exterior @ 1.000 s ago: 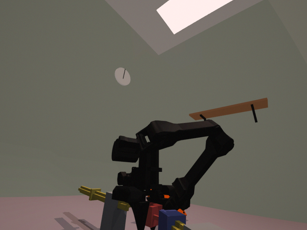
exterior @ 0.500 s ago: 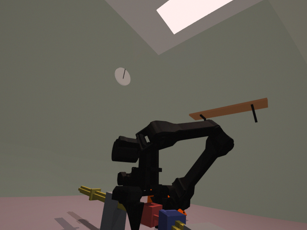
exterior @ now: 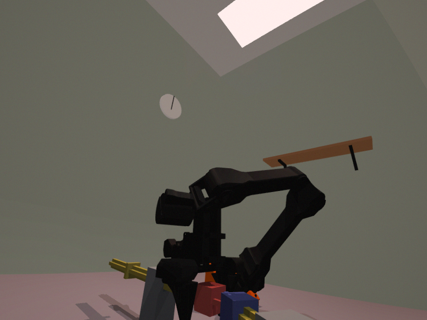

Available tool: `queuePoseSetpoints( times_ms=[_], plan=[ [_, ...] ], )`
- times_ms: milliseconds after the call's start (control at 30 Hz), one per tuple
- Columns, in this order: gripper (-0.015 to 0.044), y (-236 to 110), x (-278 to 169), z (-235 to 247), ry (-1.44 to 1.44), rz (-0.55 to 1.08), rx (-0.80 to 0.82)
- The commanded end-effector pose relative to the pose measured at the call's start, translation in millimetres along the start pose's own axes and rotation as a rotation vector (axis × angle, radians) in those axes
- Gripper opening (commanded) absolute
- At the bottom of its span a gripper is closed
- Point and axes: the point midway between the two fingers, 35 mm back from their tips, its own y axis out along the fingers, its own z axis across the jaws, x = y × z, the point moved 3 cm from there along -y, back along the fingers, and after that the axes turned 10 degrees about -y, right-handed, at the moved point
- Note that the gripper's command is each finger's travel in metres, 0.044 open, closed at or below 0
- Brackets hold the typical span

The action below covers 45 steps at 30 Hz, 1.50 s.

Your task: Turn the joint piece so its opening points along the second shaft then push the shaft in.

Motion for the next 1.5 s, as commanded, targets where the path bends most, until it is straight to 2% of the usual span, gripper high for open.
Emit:
queuePoseSetpoints(
  times_ms=[0,100,400,1100,1467],
  plan=[
    [0.044,-13.5,-4.1,1.8,0.0,-0.074,-0.013],
    [0.044,-27.3,-8.8,2.2,0.001,-0.148,-0.026],
    [0.044,-32.1,-9.1,2.2,-0.017,-0.157,-0.018],
    [0.044,-152.6,-25.6,-12.1,-0.627,-0.392,0.153],
    [0.044,-156.3,-25.0,-11.0,-0.624,-0.393,0.162]
  ],
)
